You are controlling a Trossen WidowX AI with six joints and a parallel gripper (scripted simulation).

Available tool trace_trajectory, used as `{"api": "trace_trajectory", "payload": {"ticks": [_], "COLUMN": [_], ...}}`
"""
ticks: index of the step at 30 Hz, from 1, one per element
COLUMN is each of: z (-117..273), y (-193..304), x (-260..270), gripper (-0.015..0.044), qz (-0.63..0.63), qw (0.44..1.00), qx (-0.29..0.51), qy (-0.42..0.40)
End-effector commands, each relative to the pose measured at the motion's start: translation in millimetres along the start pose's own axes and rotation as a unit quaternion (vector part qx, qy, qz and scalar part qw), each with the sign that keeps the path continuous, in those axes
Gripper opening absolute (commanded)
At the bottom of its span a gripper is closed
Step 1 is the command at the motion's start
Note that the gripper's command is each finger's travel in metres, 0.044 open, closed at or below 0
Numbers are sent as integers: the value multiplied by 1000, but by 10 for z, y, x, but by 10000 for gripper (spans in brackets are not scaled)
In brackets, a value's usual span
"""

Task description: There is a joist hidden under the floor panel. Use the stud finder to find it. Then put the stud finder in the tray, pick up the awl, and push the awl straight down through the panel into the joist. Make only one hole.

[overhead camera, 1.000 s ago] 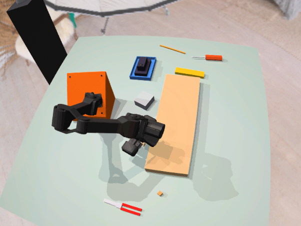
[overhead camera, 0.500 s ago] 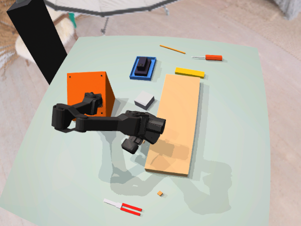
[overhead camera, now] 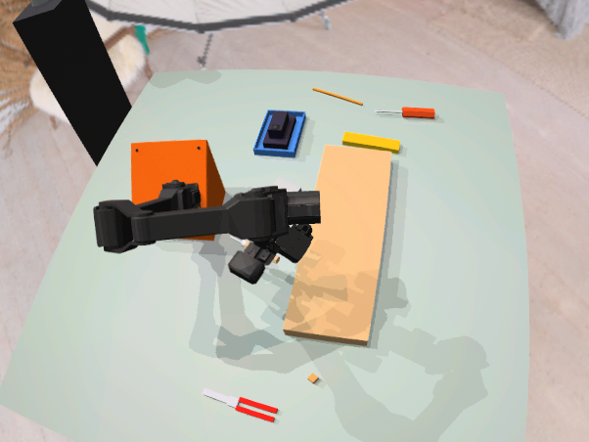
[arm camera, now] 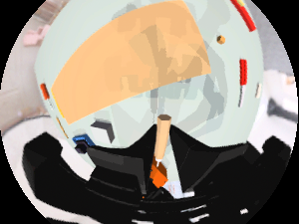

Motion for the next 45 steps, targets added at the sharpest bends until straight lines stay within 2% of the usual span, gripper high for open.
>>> {"api": "trace_trajectory", "payload": {"ticks": [1, 6, 14, 22, 34, 45], "z": [201, 119, 20, -22, 3, 100], "y": [41, 20, -60, -166, -379, -572], "x": [-28, -11, 31, 90, 75, -65], "gripper": [0, 0, 0, 0, 0, 0], "qz": [-3, 4, 60, 127, 225, 308], "qw": [1000, 1000, 991, 965, 893, 797], "qx": [-1, -1, -4, -54, -203, -386], "qy": [1, -8, -118, -224, -331, -348]}}
Point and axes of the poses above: the point midway between the two fingers, 35 mm back from their tips, its own z axis back along the fingers, its own x axis across the jaws, y = z × x, the point moved 5 cm from there along z, back along the fingers, and after that the axes turned 12 degrees about z, right-handed, at the moved point
